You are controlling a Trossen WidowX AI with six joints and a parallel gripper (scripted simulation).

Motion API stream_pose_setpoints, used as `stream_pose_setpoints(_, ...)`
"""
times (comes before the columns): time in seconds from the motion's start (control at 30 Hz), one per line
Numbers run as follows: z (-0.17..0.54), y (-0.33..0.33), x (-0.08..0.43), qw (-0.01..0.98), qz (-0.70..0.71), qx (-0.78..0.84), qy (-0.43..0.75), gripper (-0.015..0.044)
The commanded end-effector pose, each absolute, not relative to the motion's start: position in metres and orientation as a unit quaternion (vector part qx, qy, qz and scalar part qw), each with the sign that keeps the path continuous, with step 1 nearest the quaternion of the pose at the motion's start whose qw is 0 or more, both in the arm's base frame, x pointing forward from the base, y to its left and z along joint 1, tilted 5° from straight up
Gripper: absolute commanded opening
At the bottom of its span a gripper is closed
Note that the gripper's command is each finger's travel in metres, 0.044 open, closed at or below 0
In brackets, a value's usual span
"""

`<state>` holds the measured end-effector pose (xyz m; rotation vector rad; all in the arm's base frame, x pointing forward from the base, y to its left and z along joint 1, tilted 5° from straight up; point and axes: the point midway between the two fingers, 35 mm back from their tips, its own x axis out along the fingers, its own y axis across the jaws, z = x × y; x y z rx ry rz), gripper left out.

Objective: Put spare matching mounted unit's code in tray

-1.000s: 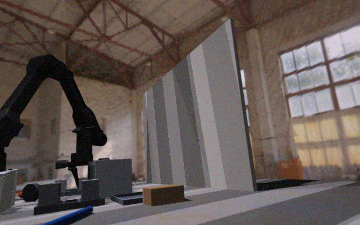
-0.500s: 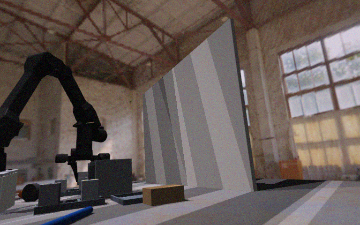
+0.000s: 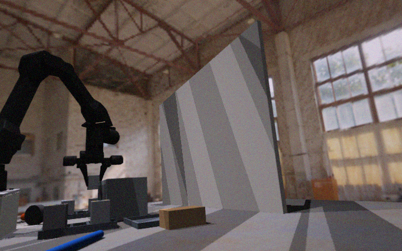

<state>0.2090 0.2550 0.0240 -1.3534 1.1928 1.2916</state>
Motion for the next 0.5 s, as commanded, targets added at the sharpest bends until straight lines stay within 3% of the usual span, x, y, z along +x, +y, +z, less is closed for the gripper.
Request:
stream_pose_setpoints(0.0,0.029,0.257,0.209,0.450,0.522,-0.544,0.478,0.0000)
stream_pose_setpoints(0.47,0.069,0.264,0.208,0.449,0.522,-0.545,0.479,0.0000)
